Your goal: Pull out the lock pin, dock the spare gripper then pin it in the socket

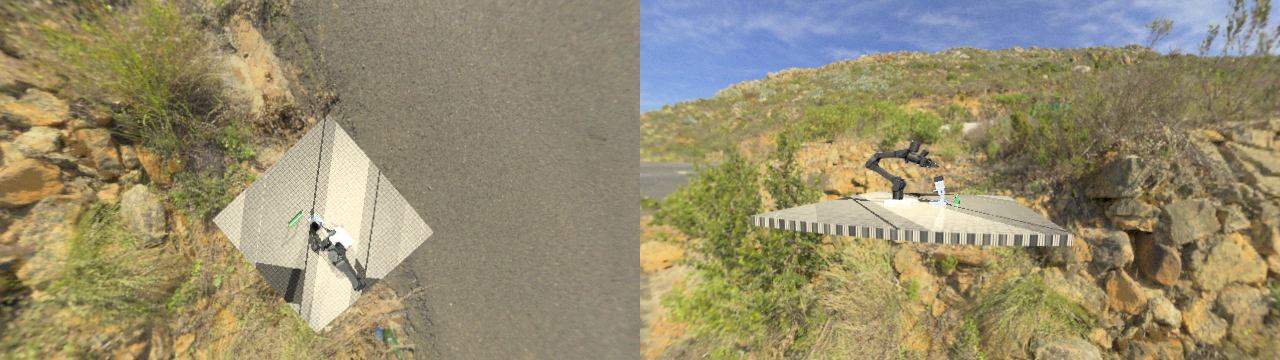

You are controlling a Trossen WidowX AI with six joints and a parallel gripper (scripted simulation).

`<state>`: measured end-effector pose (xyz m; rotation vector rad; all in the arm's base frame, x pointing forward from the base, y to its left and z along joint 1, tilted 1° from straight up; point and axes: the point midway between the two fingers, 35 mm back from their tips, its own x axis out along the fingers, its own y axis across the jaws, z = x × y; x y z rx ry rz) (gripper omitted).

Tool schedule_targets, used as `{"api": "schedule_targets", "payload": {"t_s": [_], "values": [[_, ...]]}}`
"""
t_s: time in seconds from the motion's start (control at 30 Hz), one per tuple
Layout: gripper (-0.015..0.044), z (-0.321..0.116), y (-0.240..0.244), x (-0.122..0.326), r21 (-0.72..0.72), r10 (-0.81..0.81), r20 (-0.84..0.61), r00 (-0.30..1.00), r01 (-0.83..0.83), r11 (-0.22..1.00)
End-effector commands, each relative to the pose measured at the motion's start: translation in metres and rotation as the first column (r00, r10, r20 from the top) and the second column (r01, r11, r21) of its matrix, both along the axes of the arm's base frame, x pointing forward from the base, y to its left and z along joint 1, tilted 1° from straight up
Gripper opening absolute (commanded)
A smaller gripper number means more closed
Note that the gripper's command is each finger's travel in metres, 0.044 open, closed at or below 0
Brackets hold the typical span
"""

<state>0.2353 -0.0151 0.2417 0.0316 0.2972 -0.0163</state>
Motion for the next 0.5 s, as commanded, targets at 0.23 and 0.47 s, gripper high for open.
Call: {"api": "schedule_targets", "payload": {"t_s": [0.23, 0.47], "values": [[0.018, -0.01, 0.04, 0.001, 0.041, -0.01, -0.085, 0.996, 0.014, 0.999], [0.018, -0.009, 0.074, -0.008, 0.032, -0.017, -0.096, 0.995, 0.02, 0.999]]}}
